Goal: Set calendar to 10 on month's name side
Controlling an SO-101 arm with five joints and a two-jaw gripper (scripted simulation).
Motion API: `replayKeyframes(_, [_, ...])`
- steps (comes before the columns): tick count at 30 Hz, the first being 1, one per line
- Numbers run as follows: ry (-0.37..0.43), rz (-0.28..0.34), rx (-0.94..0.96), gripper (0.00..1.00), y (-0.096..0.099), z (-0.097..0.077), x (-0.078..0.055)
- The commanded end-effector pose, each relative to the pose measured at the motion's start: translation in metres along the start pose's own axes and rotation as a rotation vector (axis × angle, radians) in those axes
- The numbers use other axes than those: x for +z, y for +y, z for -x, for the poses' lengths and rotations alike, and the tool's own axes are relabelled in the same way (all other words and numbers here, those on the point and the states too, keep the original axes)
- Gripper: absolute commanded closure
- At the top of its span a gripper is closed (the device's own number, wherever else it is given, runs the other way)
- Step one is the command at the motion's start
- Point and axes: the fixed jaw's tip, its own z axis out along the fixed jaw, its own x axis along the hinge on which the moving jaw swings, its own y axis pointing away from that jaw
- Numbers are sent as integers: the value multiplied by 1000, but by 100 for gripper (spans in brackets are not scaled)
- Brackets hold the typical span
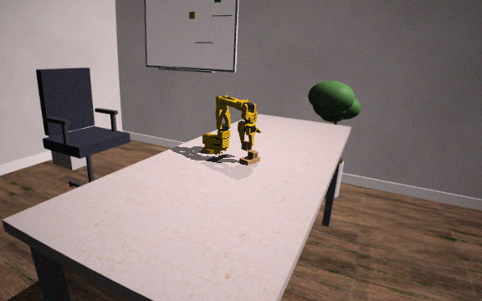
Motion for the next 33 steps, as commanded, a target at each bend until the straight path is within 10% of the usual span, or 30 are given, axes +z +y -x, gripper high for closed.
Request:
replayKeyframes(1, [9,-69,-5,100,-6,-1,-11])
replayKeyframes(33, [12,-69,-138,100,-12,21,-9])
